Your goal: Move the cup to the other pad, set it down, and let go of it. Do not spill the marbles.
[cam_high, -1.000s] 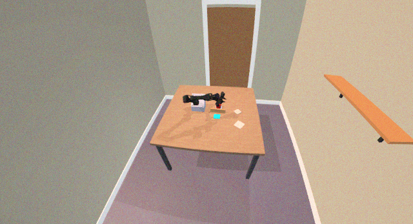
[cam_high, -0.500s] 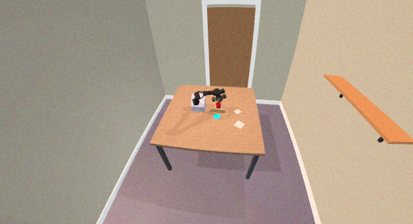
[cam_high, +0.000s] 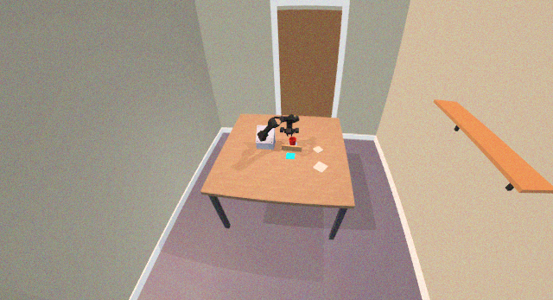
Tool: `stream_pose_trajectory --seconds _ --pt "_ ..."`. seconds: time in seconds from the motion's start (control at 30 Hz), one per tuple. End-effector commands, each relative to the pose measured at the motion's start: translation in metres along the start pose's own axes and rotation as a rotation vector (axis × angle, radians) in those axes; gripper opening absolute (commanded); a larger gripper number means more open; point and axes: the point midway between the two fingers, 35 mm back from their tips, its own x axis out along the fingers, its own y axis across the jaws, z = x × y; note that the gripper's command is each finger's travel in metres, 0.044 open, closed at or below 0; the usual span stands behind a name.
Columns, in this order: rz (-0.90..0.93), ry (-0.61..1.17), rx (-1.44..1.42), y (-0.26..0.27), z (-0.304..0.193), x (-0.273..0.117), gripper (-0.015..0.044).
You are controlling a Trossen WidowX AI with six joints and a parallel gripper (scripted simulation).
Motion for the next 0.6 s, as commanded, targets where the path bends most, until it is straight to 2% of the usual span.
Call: stream_pose_trajectory --seconds 0.0,0.57 --pt "-0.001 -0.012 0.009 0.001 0.000 0.002 0.0148" --pt "0.000 -0.011 0.008 0.002 -0.001 0.029 0.0148"
